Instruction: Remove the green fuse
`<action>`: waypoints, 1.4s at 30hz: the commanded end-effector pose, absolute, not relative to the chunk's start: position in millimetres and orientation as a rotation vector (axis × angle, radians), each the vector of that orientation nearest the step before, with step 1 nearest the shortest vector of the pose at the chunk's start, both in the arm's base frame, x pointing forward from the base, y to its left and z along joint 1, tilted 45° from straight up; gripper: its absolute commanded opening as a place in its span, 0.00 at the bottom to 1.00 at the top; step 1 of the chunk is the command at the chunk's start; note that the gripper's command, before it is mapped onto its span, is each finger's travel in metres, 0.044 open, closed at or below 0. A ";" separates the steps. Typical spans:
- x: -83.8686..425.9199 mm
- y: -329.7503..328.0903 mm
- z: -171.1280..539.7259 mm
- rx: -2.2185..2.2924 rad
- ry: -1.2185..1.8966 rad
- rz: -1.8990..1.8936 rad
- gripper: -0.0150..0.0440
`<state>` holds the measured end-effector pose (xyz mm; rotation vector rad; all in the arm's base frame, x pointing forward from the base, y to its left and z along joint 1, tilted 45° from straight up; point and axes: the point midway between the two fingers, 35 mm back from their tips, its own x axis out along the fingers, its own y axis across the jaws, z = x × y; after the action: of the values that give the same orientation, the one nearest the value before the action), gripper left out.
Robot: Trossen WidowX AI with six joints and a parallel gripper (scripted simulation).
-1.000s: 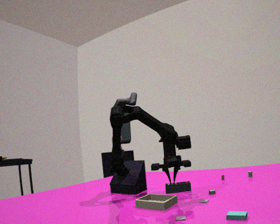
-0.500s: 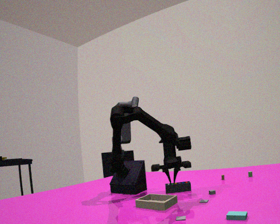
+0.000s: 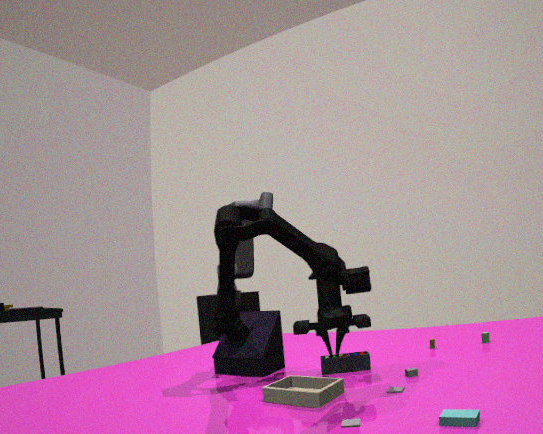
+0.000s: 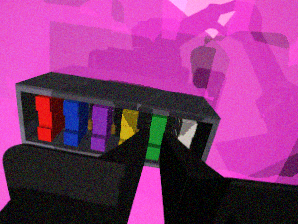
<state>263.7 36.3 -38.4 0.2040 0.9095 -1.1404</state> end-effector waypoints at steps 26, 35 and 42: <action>263.4 42.6 -32.5 0.204 0.910 -1.139 0.25; 263.0 45.7 -29.4 0.203 0.910 -1.139 0.25; 262.6 48.1 -27.0 0.203 0.910 -1.139 0.25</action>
<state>262.1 44.7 -28.9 0.1977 0.9116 -1.1423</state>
